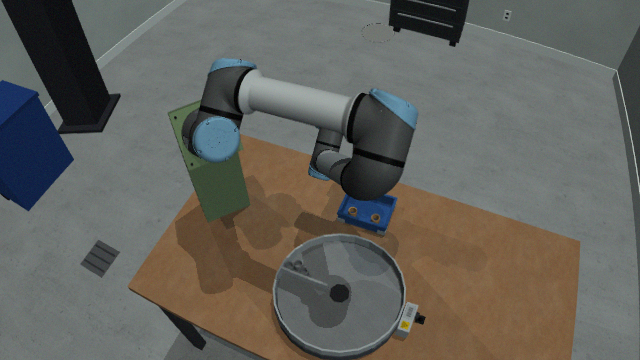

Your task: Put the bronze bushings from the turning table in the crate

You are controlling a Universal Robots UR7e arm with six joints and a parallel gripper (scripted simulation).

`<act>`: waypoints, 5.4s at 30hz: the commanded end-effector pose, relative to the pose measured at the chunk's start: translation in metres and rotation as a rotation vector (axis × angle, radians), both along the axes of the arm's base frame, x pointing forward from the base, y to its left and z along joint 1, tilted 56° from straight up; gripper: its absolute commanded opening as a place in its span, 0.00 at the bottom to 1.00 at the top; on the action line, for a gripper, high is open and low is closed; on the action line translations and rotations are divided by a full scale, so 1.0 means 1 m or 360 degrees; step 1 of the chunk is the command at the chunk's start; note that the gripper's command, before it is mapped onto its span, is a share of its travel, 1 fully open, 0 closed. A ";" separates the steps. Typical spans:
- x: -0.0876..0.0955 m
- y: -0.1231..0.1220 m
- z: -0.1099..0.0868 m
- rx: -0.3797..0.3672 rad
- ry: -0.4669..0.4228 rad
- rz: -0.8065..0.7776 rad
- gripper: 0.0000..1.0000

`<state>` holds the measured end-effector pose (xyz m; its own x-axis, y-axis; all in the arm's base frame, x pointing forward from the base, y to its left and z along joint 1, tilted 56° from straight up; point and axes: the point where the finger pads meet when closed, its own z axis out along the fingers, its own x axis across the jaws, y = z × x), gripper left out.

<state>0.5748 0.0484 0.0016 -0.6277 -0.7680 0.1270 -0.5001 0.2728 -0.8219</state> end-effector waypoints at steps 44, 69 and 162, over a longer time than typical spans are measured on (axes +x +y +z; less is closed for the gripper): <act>0.050 -0.043 -0.046 0.0000 0.0007 -0.0022 0.00; 0.055 -0.048 -0.050 0.0000 0.0007 -0.0023 0.00; 0.082 -0.075 -0.076 0.0000 0.0007 -0.0022 0.00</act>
